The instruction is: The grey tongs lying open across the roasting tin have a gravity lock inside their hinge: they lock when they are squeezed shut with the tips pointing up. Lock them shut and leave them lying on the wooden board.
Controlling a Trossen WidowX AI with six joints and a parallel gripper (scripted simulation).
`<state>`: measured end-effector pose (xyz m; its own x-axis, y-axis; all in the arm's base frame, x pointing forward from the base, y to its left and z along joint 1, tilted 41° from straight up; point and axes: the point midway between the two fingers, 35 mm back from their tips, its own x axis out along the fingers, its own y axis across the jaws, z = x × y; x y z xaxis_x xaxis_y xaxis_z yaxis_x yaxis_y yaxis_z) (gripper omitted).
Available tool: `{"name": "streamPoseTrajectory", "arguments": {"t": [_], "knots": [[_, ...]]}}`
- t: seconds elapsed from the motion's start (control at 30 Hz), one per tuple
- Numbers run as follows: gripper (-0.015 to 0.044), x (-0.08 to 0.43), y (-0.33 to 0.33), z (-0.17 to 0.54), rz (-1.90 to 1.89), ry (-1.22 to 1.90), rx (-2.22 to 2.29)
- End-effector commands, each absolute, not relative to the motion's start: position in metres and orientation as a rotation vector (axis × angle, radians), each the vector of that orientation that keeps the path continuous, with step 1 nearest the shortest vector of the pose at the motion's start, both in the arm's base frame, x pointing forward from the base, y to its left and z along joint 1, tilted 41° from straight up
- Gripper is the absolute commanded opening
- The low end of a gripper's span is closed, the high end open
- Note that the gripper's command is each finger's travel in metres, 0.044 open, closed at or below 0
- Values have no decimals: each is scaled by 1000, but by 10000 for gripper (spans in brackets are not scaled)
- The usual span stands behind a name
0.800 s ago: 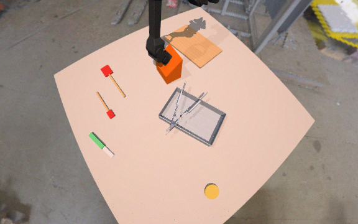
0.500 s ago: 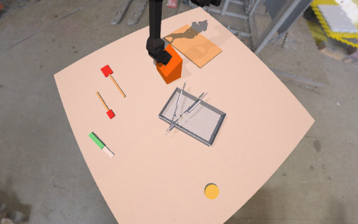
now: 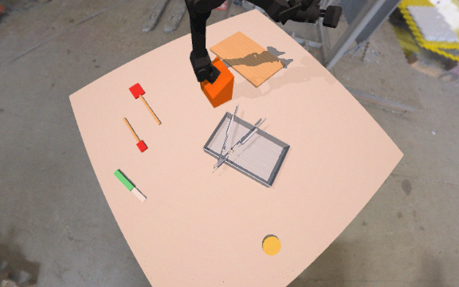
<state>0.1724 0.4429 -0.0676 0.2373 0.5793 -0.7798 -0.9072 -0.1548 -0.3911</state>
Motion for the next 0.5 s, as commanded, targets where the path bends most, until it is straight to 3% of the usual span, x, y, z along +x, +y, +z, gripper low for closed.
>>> {"name": "streamPoseTrajectory", "arguments": {"t": [0.0,0.27,0.47], "knots": [[440,230,401,-56,1118,610,-967],[440,312,291,-36,544,993,-617],[440,346,192,-12,57,1148,-321]]}}
